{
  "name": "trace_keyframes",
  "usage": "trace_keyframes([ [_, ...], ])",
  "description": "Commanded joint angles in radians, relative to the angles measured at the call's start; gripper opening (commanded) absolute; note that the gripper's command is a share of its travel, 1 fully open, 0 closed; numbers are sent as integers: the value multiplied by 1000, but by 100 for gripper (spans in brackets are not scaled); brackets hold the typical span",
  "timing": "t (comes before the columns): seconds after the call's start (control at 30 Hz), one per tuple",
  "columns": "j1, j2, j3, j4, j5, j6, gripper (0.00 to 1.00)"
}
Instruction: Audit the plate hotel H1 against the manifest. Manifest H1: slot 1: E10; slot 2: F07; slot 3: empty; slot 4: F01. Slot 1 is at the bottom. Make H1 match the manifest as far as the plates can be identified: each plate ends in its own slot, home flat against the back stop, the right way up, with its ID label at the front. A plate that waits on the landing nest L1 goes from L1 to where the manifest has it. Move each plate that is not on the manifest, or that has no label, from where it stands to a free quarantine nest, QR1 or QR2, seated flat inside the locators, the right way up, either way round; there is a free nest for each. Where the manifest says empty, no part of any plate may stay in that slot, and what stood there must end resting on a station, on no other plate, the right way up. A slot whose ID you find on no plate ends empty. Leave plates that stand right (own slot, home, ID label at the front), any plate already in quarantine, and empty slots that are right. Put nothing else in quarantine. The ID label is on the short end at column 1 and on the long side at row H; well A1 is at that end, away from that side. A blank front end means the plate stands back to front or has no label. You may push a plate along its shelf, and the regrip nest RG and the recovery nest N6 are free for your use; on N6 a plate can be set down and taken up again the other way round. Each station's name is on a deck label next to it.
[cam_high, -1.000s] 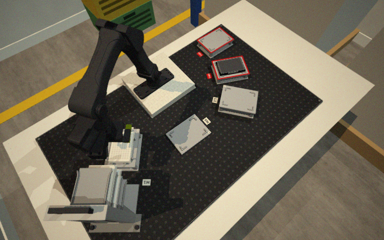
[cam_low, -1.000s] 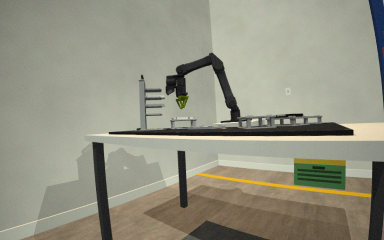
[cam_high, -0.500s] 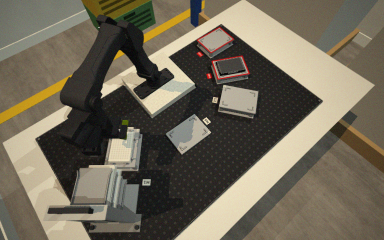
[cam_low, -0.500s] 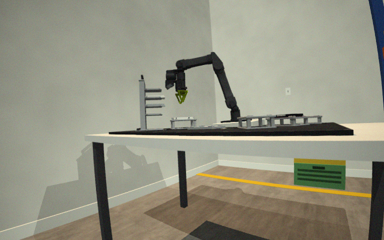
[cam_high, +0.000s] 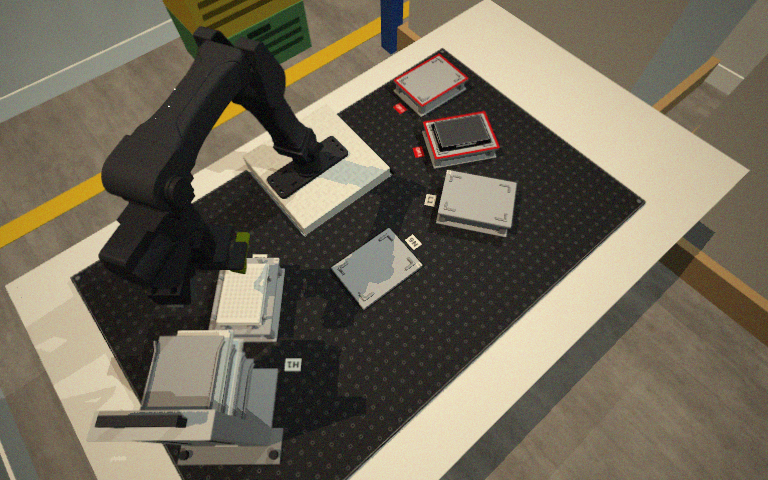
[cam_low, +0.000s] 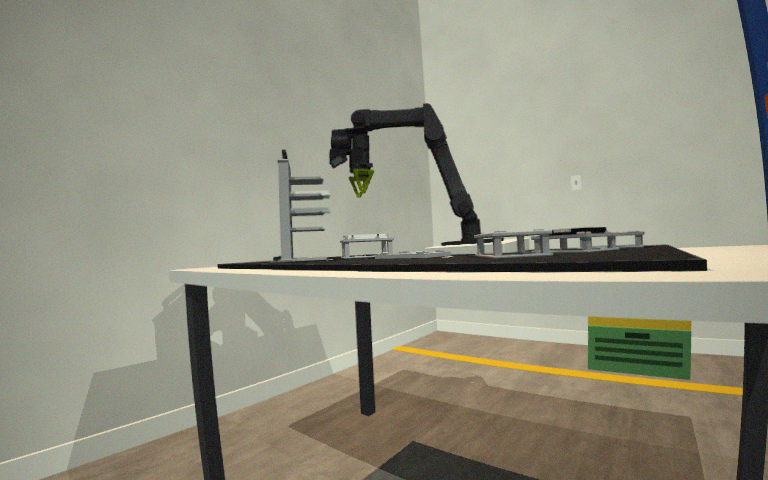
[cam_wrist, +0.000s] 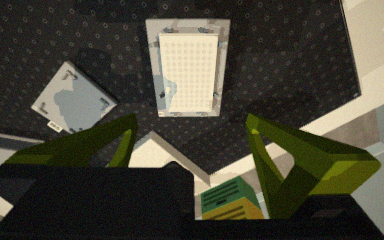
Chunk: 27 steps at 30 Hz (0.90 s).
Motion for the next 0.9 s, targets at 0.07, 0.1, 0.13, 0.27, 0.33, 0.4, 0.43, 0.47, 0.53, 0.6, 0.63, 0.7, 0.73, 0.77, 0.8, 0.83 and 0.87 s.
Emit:
trace_keyframes([
  [0.07,-1,-4,23,-14,0,0,100],
  [0.1,-1,-3,27,-16,0,0,100],
  [0.13,-1,-3,27,-16,0,0,100],
  [0.27,-1,-2,28,-17,0,0,100],
  [0.33,-1,-2,28,-17,0,0,100],
  [0.4,-1,-2,28,-17,0,0,100],
  [0.43,-1,-2,28,-17,0,0,100],
  [0.47,-1,-2,28,-17,0,0,100],
  [0.53,-1,-2,28,-17,0,0,100],
  [0.6,-1,-2,28,-17,0,0,100],
  [0.63,-1,-2,28,-17,0,0,100],
  [0.7,-1,-2,28,-17,0,0,100],
  [0.73,-1,-2,28,-17,0,0,100],
  [0.77,-1,-2,28,-17,0,0,100],
  [0.8,-1,-2,28,-17,0,0,100],
  [0.83,-1,-2,28,-17,0,0,100],
  [0.87,-1,-2,28,-17,0,0,100],
])
